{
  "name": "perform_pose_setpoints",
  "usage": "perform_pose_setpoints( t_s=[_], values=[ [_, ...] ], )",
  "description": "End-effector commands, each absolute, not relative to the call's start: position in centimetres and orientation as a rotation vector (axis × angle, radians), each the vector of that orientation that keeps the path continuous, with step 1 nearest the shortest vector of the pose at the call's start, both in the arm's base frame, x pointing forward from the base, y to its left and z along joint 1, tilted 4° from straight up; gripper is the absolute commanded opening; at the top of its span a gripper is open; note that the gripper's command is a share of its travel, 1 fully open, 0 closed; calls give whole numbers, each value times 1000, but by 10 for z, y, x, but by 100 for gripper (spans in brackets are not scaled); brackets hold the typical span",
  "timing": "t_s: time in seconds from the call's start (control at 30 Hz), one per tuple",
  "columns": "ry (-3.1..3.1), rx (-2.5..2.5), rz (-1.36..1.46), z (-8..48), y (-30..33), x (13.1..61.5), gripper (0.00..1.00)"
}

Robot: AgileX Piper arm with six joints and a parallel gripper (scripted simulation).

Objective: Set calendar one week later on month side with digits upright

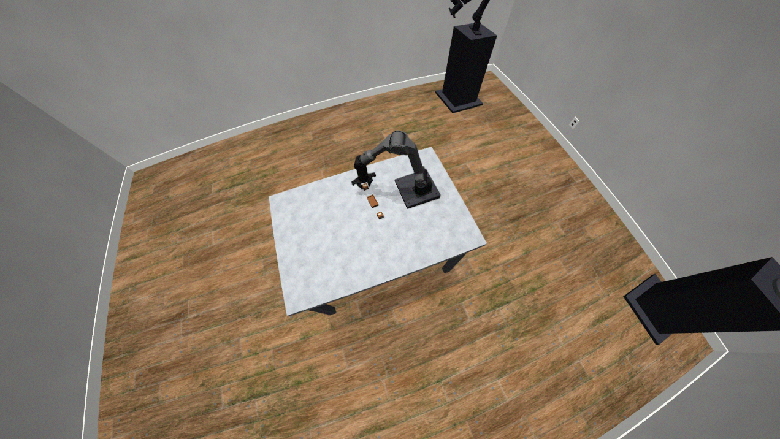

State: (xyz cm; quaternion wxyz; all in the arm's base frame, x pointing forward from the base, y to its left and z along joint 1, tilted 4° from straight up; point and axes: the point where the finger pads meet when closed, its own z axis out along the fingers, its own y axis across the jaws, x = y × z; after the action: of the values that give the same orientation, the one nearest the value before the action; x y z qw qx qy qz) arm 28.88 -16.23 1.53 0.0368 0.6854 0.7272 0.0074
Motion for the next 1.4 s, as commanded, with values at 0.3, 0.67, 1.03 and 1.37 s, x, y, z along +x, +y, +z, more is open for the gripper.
perform_pose_setpoints(
  t_s=[0.3, 0.67, 1.03, 1.37],
  values=[
    [2227, 2102, 24, 59, -161, 287, 59],
    [2227, 2102, 24, 99, -160, 284, 59],
    [2229, 2104, 23, 102, -159, 283, 100],
    [2229, 2104, 23, 102, -159, 283, 100]
  ],
)
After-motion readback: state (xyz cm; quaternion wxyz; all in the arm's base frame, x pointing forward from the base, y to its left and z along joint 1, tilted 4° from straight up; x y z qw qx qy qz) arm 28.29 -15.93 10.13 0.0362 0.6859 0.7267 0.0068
